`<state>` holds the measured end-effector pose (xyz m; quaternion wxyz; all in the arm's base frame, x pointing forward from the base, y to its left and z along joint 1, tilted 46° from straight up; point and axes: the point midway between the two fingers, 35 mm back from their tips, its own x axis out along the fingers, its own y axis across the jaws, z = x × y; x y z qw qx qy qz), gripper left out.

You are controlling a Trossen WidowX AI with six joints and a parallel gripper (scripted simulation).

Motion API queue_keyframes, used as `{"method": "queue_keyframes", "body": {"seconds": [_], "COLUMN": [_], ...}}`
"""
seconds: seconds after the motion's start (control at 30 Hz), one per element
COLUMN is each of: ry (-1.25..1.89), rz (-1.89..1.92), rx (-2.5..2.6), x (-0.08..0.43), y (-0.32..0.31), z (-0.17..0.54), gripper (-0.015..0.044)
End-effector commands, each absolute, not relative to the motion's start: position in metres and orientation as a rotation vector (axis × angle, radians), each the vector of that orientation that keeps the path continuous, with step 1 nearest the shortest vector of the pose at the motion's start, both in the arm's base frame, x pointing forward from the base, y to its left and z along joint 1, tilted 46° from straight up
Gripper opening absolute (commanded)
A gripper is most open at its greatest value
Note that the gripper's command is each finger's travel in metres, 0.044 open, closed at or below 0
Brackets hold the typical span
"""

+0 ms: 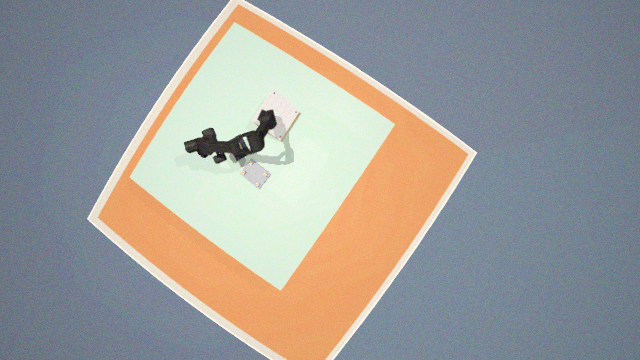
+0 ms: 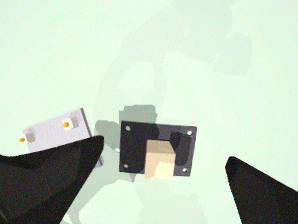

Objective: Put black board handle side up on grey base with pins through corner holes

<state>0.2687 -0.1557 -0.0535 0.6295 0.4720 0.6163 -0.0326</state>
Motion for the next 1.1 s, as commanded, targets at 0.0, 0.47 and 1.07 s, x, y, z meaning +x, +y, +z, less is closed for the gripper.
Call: {"method": "queue_keyframes", "body": {"seconds": [0.0,0.47,1.07], "ry": [1.552,1.553,1.553], "rz": [0.141,0.144,0.144], "rx": [1.109,1.11,1.111], "x": [0.224,0.228,0.231], "y": [-0.114,-0.091,-0.075], "z": [-0.063,-0.09,-0.106], "gripper": [0.044,0.044,0.044]}}
